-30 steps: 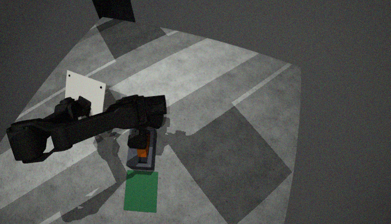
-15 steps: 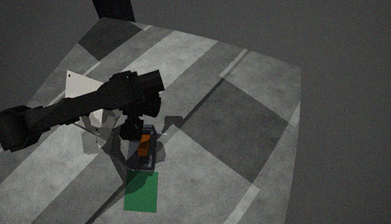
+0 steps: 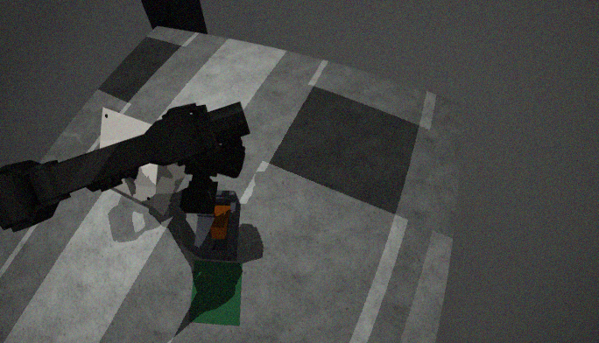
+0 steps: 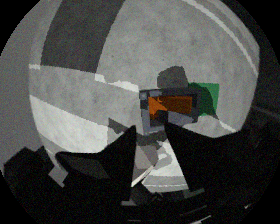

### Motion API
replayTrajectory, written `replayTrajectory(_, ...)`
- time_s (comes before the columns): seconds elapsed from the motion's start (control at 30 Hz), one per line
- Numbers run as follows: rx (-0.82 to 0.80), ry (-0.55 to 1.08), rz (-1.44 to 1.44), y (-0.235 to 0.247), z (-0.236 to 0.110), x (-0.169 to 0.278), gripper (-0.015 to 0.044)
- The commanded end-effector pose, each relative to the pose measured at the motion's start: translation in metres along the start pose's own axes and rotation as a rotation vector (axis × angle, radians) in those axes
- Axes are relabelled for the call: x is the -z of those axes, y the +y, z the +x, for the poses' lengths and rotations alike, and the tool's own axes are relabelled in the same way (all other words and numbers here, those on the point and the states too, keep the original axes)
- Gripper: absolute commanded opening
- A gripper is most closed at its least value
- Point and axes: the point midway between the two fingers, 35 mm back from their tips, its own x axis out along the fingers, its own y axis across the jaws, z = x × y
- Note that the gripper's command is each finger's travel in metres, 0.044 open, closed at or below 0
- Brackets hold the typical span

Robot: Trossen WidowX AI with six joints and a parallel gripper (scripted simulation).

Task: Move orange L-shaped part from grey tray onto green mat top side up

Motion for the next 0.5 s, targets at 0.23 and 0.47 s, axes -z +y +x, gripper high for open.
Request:
replayTrajectory(0.23, 0.000, -0.001, -0.003, 0.0002, 0.0000, -0.0004, 0.0180)
replayTrajectory(0.47, 0.000, -0.001, 0.106, -0.0047, -0.0004, -0.0016, 0.0259)
